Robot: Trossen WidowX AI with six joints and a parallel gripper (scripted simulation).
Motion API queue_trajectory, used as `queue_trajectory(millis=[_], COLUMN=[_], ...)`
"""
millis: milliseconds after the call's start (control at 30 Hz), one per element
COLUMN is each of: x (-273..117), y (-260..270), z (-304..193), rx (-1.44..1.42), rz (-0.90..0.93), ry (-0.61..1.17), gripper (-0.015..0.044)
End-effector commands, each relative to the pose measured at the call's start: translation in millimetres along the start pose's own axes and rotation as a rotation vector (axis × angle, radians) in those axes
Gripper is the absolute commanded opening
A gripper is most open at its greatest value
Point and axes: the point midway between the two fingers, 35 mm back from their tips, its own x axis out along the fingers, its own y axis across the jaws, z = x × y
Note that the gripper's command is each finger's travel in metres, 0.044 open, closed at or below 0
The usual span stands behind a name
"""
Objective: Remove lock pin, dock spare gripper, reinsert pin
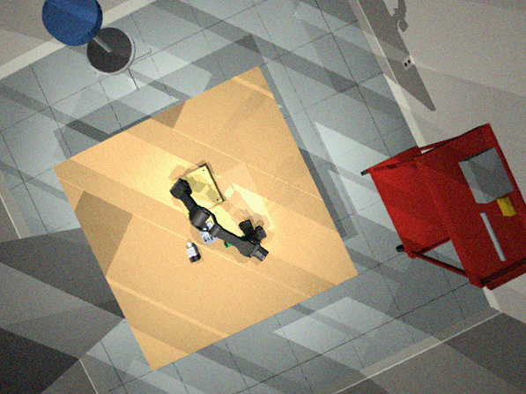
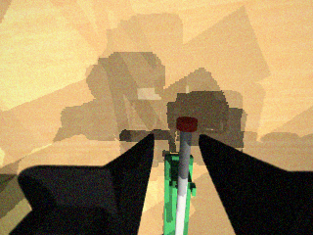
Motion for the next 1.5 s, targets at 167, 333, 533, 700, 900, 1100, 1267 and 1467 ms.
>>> queue_trajectory(millis=[167, 333, 533, 700, 900, 1100, 1267, 1467], x=[-19.7, -28.4, -39.2, -48.8, -60.7, -56.3, -92.1, -126.2], y=[2.7, 5.0, 7.7, 10.0, 12.5, 13.2, 6.9, 5.0], z=[1.2, 1.1, 1.0, 1.0, 1.3, 0.2, -24.8, -51.0], rx=[0.001, 0.002, 0.004, 0.005, 0.007, 0.008, 0.0, -0.005], rz=[0.008, 0.017, 0.029, 0.039, 0.05, 0.056, -0.004, -0.065], ry=[0.004, 0.01, 0.017, 0.023, 0.029, 0.033, 0.026, 0.026], gripper=[0.02, 0.02, 0.02, 0.02, 0.02, 0.0305, 0.0226, 0.018])
